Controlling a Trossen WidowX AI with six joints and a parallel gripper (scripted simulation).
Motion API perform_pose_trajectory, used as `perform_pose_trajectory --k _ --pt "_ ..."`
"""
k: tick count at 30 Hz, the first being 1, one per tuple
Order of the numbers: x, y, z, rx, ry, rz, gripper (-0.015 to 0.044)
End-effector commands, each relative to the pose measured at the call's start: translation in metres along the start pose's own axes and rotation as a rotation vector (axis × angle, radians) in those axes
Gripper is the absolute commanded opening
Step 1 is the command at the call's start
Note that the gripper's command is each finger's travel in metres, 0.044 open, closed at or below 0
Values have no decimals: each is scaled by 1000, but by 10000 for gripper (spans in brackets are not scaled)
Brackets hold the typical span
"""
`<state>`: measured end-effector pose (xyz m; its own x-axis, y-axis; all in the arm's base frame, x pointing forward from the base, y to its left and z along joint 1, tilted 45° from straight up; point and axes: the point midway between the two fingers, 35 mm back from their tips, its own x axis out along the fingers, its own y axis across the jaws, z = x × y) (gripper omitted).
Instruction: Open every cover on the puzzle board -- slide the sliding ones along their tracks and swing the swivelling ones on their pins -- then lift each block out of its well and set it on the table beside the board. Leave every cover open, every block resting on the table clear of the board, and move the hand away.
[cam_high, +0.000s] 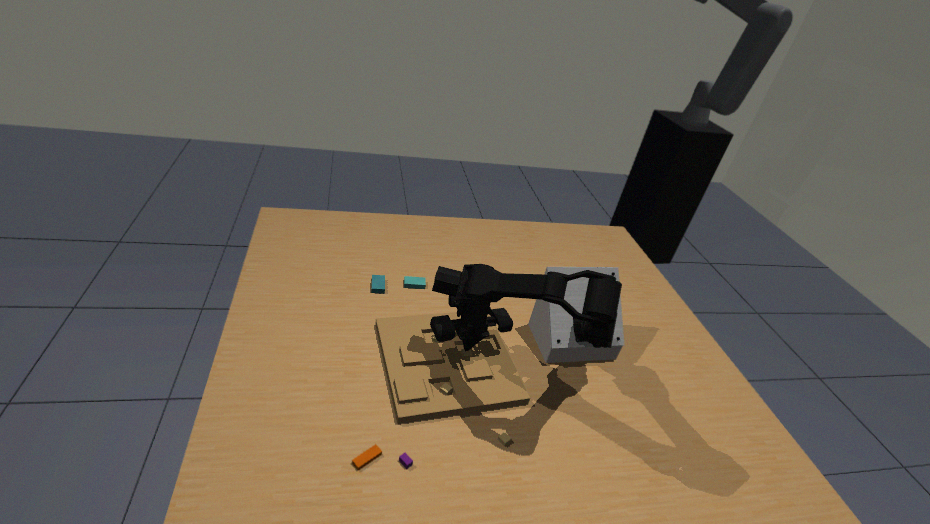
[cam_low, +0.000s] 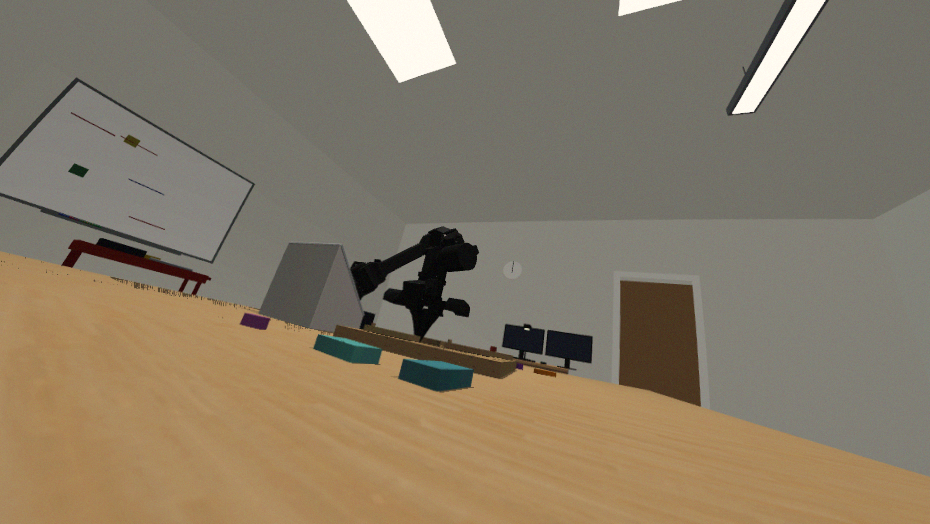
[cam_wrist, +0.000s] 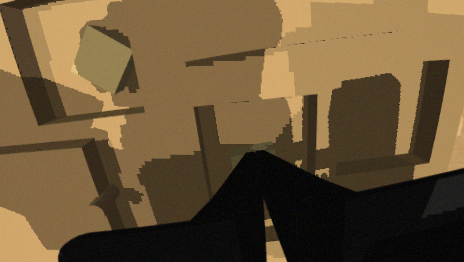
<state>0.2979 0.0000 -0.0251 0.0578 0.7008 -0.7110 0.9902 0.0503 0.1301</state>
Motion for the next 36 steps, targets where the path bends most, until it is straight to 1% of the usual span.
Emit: perform_pose_trajectory --k 1,36 --pt "2 -2 6 -7 0 -3 0" --pt "2 -3 10 -3 -1 -3 0"
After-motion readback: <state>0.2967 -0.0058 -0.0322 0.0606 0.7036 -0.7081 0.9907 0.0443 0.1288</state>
